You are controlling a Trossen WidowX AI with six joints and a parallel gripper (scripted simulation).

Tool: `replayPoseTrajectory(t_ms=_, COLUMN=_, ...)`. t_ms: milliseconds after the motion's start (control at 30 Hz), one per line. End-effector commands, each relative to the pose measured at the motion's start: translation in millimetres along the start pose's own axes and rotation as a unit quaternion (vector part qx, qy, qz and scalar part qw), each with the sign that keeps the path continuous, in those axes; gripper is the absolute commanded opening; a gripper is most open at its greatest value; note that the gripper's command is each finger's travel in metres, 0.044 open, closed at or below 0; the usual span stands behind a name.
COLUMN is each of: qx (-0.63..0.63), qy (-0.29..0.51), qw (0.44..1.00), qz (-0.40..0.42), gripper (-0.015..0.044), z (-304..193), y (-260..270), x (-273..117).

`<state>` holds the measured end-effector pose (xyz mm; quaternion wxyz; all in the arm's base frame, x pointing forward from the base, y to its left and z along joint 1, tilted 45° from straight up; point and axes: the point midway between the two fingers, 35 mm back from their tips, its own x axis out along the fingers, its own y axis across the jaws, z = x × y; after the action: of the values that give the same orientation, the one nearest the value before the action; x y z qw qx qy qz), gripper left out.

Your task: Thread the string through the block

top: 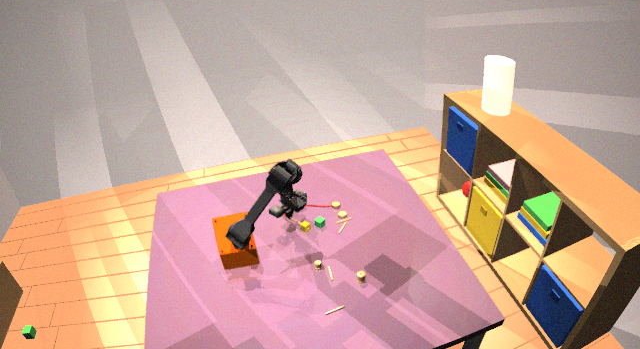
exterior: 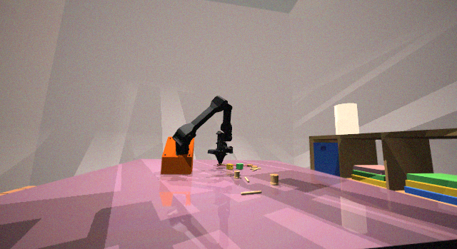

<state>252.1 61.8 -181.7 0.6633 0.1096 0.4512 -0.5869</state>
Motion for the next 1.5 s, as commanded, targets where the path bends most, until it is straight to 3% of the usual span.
replayPoseTrajectory(t_ms=0, qx=0.000, qy=-0.001, qw=1.000, qz=0.002, gripper=0.0000, z=4.2, y=0.1, x=-1.1)
replayPoseTrajectory(t_ms=1467, qx=-0.001, qy=0.001, qw=1.000, qz=-0.001, gripper=0.0000, z=5.0, y=0.0, x=-0.2)
